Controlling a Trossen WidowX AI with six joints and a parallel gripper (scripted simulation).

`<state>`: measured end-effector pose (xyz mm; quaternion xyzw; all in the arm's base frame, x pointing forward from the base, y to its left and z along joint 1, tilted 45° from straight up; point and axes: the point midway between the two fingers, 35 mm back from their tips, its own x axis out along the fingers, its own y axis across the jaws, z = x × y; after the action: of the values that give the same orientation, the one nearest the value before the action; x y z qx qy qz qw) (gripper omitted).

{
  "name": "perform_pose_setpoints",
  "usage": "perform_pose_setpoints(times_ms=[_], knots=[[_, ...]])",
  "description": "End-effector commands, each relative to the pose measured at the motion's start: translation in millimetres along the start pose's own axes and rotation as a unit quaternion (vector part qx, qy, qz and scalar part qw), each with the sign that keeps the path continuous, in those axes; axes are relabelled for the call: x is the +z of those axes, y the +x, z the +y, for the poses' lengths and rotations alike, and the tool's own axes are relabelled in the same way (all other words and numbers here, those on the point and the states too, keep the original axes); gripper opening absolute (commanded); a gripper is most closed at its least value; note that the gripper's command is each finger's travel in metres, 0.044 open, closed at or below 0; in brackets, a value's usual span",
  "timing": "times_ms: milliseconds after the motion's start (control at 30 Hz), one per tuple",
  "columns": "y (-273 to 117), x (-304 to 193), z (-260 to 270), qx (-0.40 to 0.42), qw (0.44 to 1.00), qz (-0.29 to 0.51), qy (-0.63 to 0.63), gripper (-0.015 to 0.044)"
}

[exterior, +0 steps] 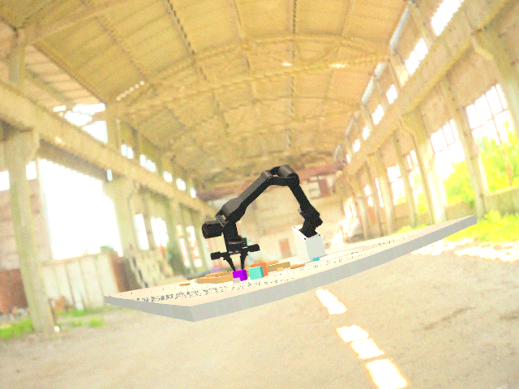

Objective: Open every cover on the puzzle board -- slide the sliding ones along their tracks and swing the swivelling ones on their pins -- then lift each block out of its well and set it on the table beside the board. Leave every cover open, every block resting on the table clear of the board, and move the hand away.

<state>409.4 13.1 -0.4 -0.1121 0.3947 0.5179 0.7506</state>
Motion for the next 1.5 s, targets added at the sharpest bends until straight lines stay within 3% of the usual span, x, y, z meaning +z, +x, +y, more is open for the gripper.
perform_pose_setpoints(times_ms=[0,1467], knots=[[-0.3,0.0,-0.1,0.0,1.0,0.0,0.0,0.0084],[-47.3,-0.7,-0.5,0.002,1.0,0.0,0.003,0.008]])
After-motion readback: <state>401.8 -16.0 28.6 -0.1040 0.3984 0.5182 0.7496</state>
